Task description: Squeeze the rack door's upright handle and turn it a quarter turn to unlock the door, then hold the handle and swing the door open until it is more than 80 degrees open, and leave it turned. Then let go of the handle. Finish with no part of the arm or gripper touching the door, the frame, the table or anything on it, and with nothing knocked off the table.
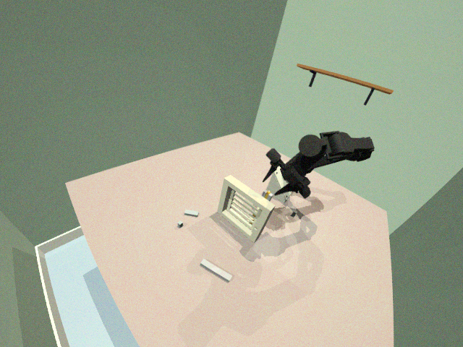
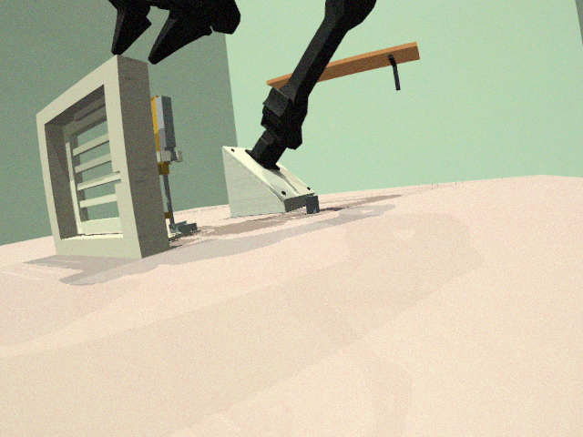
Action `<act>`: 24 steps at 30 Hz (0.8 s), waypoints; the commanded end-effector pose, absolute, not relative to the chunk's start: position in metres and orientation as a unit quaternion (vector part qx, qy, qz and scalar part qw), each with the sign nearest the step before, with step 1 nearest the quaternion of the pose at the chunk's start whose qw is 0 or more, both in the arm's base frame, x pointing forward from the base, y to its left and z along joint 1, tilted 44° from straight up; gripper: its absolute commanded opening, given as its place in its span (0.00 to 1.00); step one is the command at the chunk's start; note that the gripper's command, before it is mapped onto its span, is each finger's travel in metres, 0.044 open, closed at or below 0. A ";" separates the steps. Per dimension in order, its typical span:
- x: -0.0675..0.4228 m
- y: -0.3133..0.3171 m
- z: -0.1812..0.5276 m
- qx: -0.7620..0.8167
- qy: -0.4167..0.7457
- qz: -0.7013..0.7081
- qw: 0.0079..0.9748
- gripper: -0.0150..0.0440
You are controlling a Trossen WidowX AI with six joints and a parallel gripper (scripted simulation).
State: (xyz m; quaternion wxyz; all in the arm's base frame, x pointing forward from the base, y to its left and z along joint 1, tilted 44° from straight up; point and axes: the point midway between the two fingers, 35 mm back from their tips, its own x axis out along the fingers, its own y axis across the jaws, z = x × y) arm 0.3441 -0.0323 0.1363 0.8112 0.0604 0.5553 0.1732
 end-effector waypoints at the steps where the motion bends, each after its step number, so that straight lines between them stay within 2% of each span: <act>1: 0.341 -0.034 0.130 0.084 0.580 0.191 0.788 0.74; 19: 0.321 -0.035 0.114 0.240 0.670 0.268 0.649 0.74; 24: 0.320 -0.035 0.114 0.255 0.674 0.273 0.637 0.74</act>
